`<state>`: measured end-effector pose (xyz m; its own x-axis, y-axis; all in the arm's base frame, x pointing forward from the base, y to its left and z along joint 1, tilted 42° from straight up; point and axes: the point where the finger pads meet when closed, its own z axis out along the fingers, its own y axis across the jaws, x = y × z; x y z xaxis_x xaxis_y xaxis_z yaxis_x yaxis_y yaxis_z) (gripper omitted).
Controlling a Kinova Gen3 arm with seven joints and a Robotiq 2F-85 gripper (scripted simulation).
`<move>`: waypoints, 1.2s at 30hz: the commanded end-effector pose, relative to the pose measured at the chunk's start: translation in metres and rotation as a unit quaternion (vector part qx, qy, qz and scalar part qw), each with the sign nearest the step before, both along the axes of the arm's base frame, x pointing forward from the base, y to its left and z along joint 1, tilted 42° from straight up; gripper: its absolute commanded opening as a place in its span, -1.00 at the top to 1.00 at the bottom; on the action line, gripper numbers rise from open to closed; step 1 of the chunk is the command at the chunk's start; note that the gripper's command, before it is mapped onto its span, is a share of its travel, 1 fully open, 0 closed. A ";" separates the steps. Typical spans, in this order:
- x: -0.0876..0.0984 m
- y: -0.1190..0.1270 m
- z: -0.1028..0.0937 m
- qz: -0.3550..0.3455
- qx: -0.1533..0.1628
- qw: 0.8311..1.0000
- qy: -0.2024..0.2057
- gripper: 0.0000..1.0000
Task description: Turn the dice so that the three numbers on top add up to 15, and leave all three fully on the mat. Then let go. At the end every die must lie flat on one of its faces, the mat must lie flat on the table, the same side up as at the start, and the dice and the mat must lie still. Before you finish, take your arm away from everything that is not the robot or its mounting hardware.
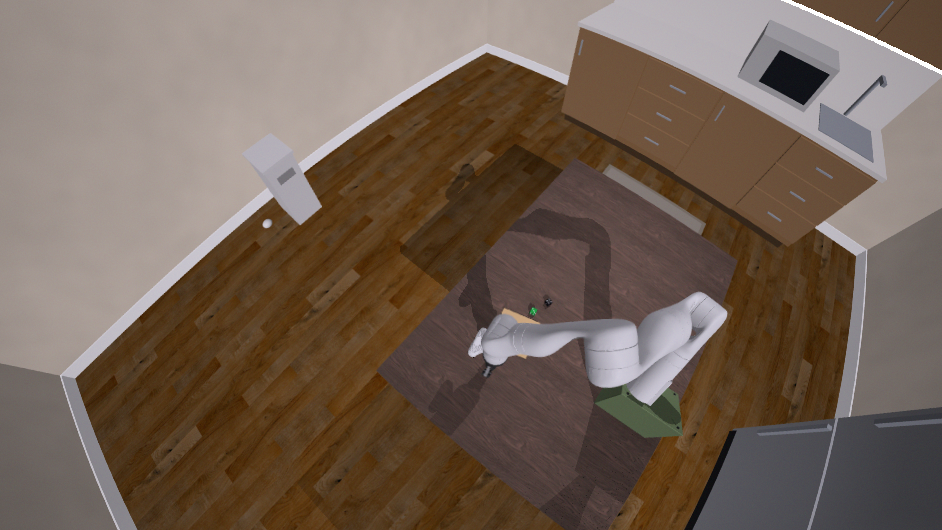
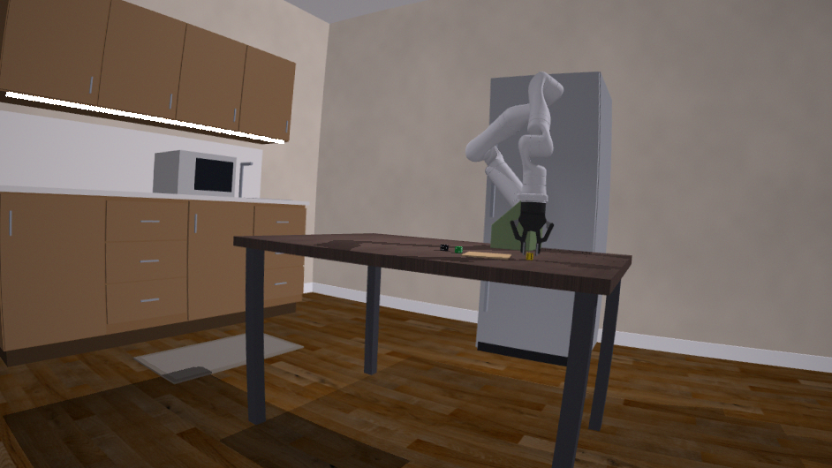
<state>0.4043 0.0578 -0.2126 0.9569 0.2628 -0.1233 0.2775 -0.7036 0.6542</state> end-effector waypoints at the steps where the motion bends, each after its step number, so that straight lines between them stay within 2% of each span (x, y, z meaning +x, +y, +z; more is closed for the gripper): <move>1: 0.000 -0.003 -0.002 -0.001 -0.001 1.000 0.000 0.30; 36: 0.001 -0.008 -0.007 -0.001 -0.001 1.000 0.000 0.30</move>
<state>0.4048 0.0491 -0.2204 0.9574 0.2602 -0.1250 0.2765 -0.7025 0.6557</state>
